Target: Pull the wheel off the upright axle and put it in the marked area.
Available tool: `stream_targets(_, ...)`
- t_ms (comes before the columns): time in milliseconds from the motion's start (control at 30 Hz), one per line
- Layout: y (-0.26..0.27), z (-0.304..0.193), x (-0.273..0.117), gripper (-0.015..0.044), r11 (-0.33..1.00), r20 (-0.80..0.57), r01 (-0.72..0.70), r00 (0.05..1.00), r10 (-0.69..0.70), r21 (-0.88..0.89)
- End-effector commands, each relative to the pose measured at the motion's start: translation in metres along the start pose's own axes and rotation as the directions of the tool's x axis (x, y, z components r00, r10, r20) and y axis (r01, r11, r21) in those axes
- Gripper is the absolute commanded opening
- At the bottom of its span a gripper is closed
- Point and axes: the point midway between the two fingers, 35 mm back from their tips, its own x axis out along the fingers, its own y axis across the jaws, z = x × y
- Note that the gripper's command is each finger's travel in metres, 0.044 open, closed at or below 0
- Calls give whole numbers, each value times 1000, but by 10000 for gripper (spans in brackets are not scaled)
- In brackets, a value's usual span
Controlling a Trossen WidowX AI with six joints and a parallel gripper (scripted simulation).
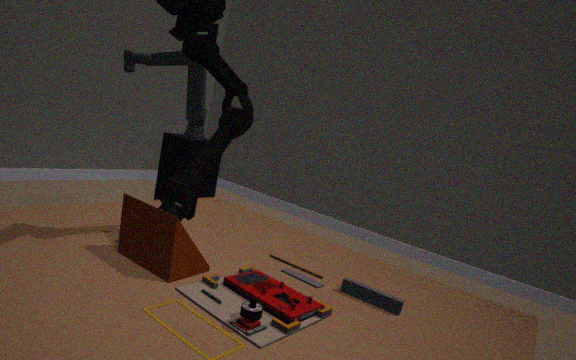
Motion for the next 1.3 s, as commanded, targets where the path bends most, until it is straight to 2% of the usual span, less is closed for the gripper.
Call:
stream_targets(0,-40,-36,30,300,990,-96,117,988,-124,-81)
stream_targets(233,-102,-106,59,300,941,-267,246,914,-305,-231)
stream_targets(400,-147,-167,68,300,893,-405,303,809,-426,-334)
stream_targets(567,-180,-214,65,300,842,-502,300,695,-516,-449)
stream_targets(733,-217,-277,50,300,765,-606,208,500,-618,-609)
stream_targets(933,-255,-347,13,300,694,-676,9,215,-704,-720)
stream_targets(1100,-279,-395,-30,300,673,-678,-190,-45,-733,-715)
stream_targets(1267,-293,-436,-82,300,698,-623,-384,-319,-714,-604)
